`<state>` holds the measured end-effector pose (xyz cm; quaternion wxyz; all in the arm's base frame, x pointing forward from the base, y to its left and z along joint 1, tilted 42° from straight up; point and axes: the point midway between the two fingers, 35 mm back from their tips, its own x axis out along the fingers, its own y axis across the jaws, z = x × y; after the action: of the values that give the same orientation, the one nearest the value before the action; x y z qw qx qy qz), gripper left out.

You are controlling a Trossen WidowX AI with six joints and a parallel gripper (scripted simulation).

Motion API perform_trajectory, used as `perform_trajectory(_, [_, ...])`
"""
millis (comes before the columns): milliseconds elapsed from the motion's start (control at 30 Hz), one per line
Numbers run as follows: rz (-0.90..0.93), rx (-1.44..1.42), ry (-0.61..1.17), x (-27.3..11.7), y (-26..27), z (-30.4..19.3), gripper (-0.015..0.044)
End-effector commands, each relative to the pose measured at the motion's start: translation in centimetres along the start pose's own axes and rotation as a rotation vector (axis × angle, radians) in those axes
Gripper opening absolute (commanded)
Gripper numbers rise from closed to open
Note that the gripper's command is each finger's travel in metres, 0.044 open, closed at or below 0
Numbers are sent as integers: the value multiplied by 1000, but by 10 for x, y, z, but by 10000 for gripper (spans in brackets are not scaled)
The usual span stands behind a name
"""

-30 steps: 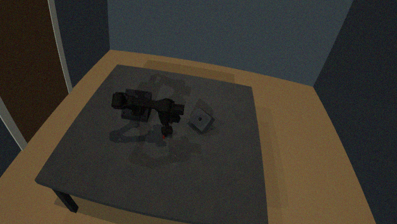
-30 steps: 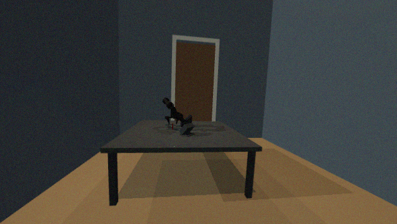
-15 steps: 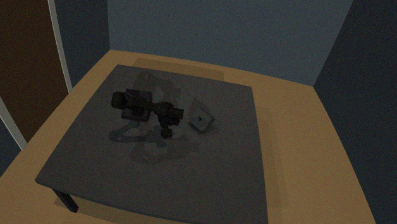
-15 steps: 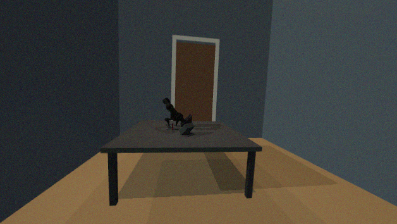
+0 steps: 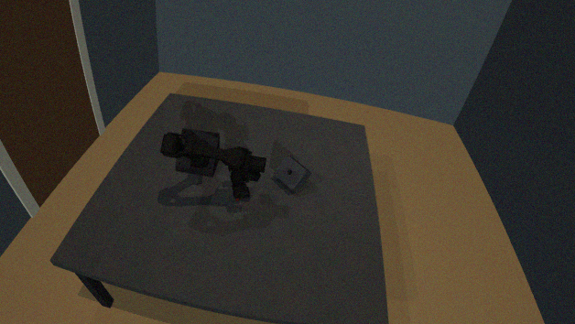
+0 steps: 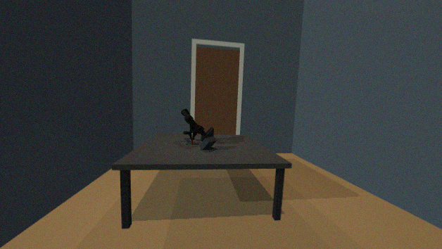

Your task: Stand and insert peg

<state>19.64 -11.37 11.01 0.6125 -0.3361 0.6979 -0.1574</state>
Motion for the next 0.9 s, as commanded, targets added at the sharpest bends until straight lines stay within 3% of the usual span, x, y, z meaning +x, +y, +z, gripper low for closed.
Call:
perform_trajectory(0, [1, 3, 1, 0, 0, 0, 33])
perform_trajectory(167, [1, 3, 1, 0, 0, 0, 0])
perform_trajectory(867, [5, 2, 0, -64, 0, 5, 0])
